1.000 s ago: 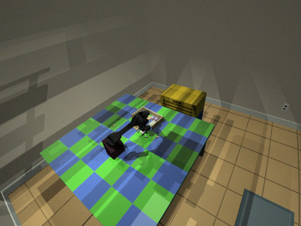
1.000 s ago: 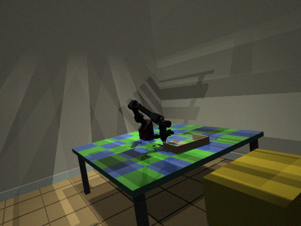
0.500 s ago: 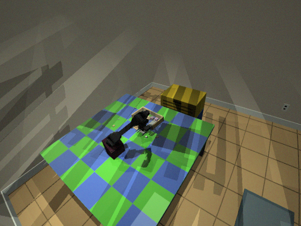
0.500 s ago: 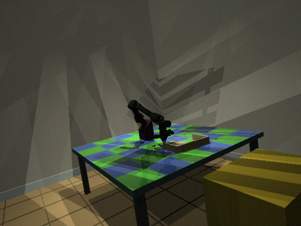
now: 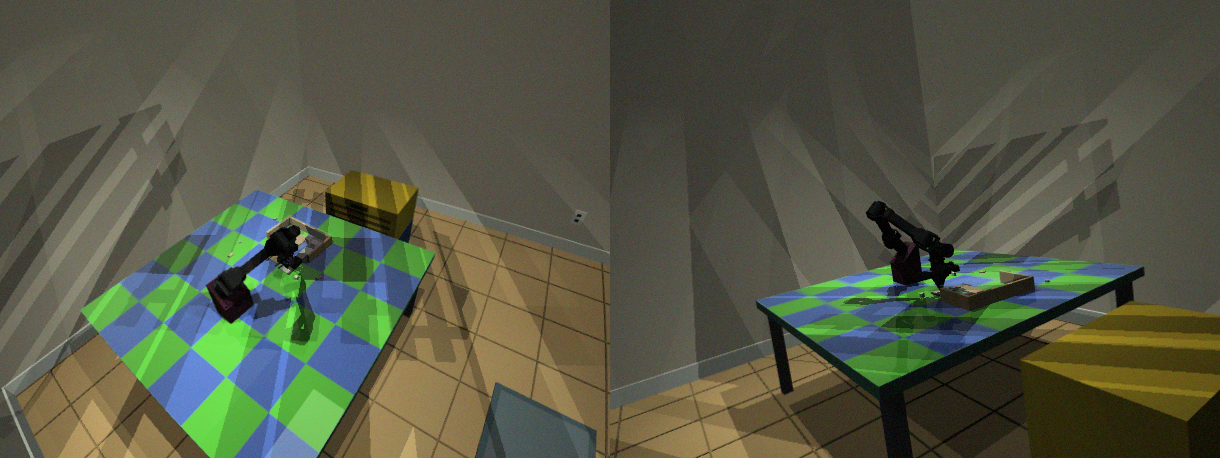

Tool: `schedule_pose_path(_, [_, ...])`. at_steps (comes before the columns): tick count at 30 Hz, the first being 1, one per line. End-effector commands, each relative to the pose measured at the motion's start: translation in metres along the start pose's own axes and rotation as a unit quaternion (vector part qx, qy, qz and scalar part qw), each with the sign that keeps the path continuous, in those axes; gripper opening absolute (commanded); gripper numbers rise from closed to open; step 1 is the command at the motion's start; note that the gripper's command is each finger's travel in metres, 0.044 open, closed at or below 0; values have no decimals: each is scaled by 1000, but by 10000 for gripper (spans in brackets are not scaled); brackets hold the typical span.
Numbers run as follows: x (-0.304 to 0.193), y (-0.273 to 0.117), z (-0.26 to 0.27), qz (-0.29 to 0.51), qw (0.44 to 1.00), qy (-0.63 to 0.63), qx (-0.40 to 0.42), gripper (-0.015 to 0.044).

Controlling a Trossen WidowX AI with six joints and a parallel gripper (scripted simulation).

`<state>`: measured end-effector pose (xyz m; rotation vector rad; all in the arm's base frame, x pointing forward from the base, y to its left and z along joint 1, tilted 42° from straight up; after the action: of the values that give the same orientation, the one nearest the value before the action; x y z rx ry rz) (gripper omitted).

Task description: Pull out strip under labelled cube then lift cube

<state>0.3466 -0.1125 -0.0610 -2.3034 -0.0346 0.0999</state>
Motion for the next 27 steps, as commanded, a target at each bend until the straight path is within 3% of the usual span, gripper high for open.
schedule_pose_path(1, [-12, 4, 1, 10, 1000, -4, 2, 0])
schedule_pose_path(27, [-52, 4, 8, 11, 1000, -5, 2, 0])
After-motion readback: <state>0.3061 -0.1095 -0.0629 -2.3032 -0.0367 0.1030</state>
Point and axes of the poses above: the point midway between the two fingers, 35 mm back from their tips, its own y axis out along the fingers, its own z axis across the jaws, x = y × z, the point moved 1 cm from there along -y, back along the fingers, and after that the axes turned 9 degrees about -y, right-handed, at the moved point
